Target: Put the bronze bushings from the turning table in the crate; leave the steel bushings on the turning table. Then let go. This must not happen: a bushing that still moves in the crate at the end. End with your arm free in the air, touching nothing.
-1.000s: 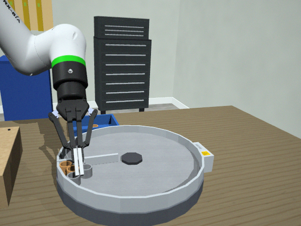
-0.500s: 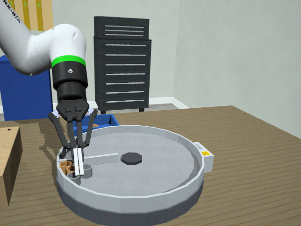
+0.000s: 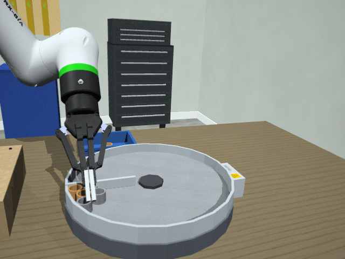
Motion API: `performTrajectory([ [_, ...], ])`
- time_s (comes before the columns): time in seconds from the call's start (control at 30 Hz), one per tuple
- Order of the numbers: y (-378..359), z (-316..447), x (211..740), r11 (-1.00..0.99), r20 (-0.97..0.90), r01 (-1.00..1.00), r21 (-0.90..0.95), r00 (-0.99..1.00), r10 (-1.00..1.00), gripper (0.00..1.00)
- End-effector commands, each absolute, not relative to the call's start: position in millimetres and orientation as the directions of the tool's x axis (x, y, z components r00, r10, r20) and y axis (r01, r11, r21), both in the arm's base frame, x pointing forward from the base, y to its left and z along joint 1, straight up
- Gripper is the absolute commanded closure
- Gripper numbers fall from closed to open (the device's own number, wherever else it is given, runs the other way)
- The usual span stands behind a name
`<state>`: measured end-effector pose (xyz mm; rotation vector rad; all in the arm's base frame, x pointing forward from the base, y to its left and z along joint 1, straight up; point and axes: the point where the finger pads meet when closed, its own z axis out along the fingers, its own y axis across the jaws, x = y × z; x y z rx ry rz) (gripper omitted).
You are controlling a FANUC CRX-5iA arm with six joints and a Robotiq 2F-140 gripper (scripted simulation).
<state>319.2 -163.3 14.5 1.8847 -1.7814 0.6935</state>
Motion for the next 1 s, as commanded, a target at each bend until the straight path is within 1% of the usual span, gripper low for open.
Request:
performTrajectory([
  [0.0, -164, 14, 319, -0.061, 0.637, -0.998, -0.015, 0.037, -0.77, 1.0],
  [0.3, -164, 21, 319, -0.061, 0.637, -0.998, -0.015, 0.037, -0.77, 1.0],
  [0.67, -164, 67, 318, -0.061, 0.637, -0.998, -0.015, 0.037, -0.77, 1.0],
  [0.97, -164, 72, 318, -0.061, 0.637, -0.998, -0.015, 0.037, -0.77, 1.0],
])
